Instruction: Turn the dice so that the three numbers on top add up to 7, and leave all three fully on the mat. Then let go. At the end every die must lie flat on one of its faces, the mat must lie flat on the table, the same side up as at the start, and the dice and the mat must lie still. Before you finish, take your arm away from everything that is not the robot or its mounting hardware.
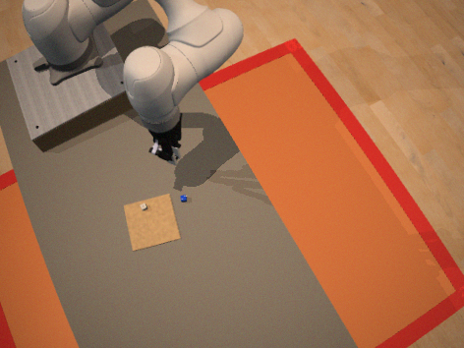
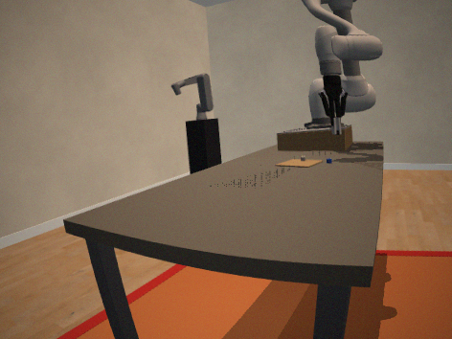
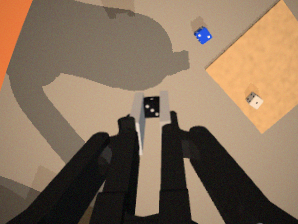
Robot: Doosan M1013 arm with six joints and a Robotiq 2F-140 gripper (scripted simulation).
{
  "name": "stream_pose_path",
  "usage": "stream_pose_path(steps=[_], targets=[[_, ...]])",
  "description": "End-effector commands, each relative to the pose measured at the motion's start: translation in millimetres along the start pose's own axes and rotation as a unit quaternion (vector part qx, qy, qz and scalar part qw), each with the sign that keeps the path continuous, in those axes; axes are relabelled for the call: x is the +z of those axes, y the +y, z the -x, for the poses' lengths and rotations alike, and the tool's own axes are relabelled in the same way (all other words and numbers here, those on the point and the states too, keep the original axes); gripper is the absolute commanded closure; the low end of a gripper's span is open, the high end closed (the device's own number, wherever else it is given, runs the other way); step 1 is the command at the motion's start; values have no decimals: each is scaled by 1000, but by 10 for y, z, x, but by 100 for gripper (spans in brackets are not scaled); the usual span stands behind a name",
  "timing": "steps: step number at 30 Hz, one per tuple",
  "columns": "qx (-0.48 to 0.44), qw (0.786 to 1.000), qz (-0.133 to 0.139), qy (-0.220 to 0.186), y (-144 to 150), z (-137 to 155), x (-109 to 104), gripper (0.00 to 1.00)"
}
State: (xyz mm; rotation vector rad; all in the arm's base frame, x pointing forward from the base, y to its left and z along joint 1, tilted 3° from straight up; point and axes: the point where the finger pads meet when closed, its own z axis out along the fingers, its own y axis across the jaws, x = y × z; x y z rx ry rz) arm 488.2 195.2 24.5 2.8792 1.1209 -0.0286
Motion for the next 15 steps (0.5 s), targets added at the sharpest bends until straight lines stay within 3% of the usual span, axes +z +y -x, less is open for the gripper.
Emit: stream_pose_path(steps=[1, 3, 6, 8, 12, 15], targets=[[0, 1000, 0, 0, 0, 0, -1, 93], [4, 1000, 0, 0, 18, -3, -2, 93], [98, 995, 0, 0, 507, -55, -20, 93], [124, 992, 0, 0, 648, -61, -24, 93], [225, 974, 0, 0, 1198, -46, -38, 93], [246, 969, 0, 0, 1319, -35, -40, 93]])
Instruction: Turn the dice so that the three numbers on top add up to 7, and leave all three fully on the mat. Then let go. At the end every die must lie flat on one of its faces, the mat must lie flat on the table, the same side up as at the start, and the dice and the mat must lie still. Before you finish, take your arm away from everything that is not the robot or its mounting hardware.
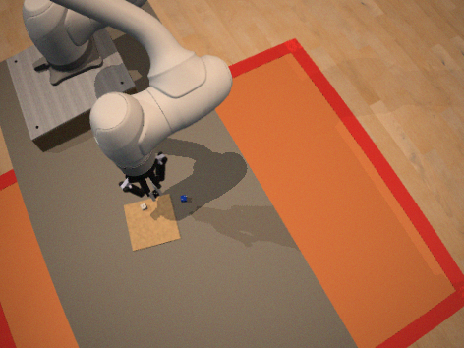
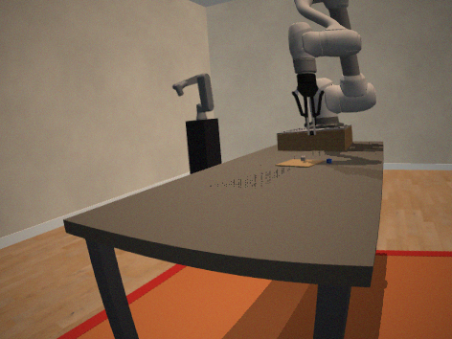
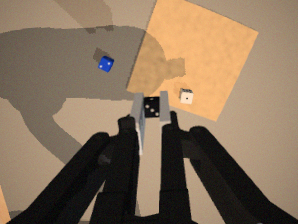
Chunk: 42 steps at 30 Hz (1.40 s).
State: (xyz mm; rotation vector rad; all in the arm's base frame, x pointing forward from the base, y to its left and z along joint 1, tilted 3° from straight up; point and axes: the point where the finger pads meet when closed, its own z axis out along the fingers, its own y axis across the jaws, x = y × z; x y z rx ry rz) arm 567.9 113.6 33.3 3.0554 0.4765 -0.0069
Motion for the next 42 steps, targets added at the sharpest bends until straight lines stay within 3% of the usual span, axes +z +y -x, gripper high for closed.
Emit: stream_pose_path(steps=[1, 3, 21, 42], targets=[[74, 997, 2, -1, 382, -147, -3, 93], [98, 995, 2, -1, 512, -184, -5, 93], [98, 995, 2, -1, 512, -183, 51, 93], [98, 995, 2, -1, 516, -181, 834, 93]])
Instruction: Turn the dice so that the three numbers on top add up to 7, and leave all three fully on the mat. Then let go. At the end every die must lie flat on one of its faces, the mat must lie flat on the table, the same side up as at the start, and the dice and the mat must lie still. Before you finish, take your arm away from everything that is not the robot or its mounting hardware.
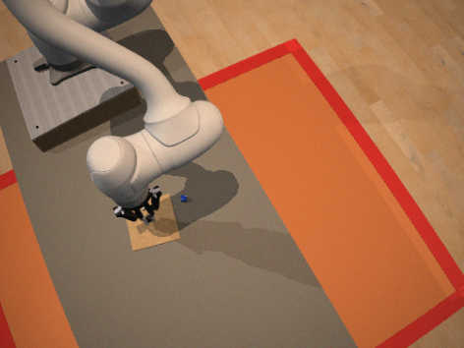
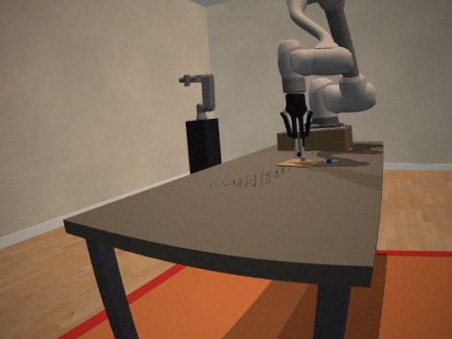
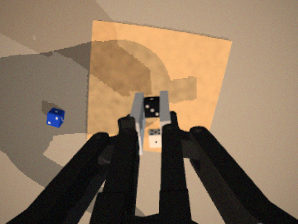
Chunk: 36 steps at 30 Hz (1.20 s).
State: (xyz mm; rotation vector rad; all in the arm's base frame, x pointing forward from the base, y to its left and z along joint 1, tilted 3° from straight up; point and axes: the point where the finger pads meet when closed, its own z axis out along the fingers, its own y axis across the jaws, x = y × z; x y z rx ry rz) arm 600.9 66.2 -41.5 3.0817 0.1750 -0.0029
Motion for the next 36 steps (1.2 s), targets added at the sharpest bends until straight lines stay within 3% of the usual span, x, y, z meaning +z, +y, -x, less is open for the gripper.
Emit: stream_pose_path(steps=[1, 6, 36], targets=[[0, 1000, 0, 0, 0, -2, 90, 93], [0, 1000, 0, 0, 0, -2, 172, 93], [0, 1000, 0, 0, -1, -2, 182, 93]])
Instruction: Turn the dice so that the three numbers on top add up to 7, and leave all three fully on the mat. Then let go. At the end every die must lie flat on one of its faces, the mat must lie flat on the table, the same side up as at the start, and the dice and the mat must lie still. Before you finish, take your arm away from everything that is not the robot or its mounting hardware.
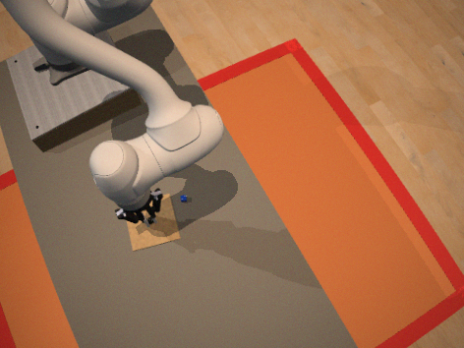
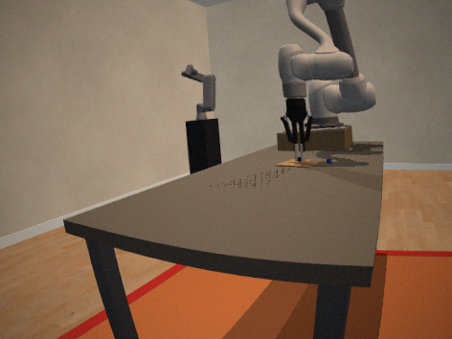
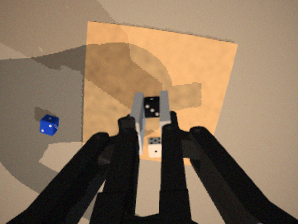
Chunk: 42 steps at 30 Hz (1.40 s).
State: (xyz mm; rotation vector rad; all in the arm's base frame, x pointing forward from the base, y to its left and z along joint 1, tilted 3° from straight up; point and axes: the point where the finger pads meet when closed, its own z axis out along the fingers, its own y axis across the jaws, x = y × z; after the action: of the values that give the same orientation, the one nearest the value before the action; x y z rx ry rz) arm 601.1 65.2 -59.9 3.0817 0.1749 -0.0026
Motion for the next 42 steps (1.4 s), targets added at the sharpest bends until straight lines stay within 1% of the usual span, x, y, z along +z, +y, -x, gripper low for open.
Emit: stream_pose_path(steps=[1, 42], targets=[[0, 1000, 0, 0, -1, 0, -1, 93], [0, 1000, 0, 0, -1, 0, 37, 93]])
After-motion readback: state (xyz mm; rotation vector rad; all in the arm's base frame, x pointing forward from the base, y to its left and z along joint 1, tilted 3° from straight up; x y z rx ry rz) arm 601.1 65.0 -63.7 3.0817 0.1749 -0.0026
